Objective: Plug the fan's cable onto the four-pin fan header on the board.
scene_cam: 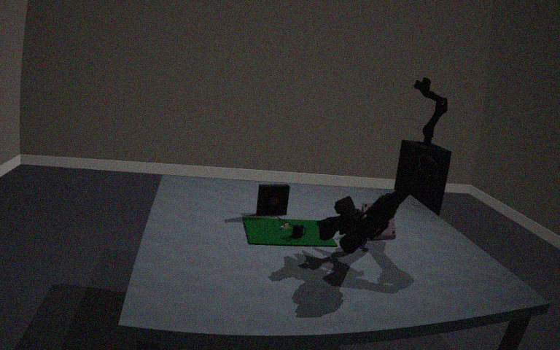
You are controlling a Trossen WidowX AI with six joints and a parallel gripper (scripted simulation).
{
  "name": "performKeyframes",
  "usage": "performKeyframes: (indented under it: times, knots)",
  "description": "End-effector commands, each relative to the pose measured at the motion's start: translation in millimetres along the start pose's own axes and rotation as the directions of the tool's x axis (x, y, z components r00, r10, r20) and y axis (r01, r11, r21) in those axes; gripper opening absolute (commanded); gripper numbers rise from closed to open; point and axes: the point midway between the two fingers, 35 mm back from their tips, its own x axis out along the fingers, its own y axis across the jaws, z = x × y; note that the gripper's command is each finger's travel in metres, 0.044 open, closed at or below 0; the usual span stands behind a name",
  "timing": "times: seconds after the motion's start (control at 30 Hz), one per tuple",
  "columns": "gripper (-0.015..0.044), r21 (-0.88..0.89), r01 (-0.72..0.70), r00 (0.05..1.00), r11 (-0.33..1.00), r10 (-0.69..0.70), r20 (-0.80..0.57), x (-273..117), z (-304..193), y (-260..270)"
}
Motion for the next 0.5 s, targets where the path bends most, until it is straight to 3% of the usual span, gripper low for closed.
performKeyframes:
  times: [0.0,0.17,0.47]
  knots:
    - [0.0324,-0.048,0.057,0.997,0.997,-0.059,-0.043,4.0,1.1,-2.6]
    - [0.0440,-0.116,0.128,0.985,0.985,-0.140,-0.103,11.3,1.8,-8.8]
    - [0.0440,-0.230,0.218,0.937,0.948,-0.270,-0.224,20.9,3.0,-19.3]
